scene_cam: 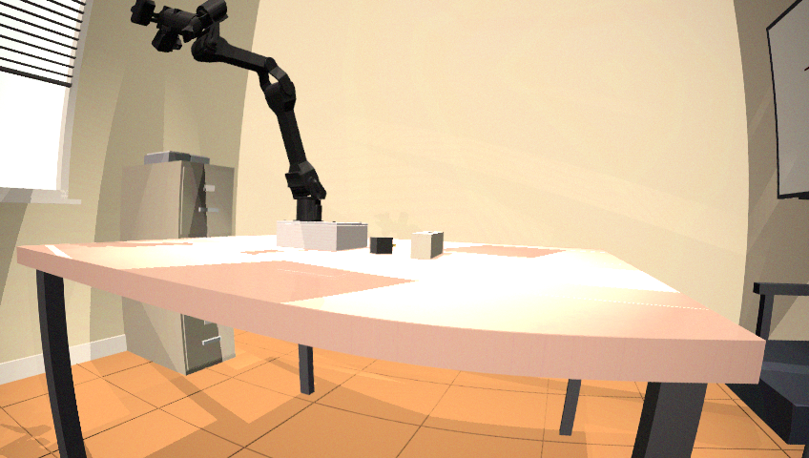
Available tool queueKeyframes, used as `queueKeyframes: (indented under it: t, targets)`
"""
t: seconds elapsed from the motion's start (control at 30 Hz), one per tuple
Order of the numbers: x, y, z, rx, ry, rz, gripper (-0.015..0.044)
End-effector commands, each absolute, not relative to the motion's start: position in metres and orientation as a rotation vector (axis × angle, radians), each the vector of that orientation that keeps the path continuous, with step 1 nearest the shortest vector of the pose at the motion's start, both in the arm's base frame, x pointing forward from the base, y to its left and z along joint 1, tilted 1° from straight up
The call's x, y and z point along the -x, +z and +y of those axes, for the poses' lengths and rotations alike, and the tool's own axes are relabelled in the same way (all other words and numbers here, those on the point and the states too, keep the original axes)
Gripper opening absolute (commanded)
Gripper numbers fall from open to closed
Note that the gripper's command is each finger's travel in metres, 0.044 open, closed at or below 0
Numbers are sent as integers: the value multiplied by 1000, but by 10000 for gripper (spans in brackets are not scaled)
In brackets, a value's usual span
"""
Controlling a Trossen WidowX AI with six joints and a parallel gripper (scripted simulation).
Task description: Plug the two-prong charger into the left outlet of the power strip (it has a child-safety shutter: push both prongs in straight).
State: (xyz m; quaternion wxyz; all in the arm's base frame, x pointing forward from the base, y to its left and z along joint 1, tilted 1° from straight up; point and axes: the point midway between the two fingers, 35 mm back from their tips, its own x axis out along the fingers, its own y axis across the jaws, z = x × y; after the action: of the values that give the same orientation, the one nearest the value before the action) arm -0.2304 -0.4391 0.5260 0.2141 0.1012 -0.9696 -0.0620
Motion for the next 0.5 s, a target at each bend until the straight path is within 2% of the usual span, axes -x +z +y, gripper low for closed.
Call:
queueKeyframes:
  t: [0.0, 0.03, 0.47]
  targets:
    - [229, 526, -440, -284, -180, -2689, 426]
    - [227, 525, -442, -294, -202, -2685, 440]
    - [149, 493, -493, -539, -766, -2468, 440]
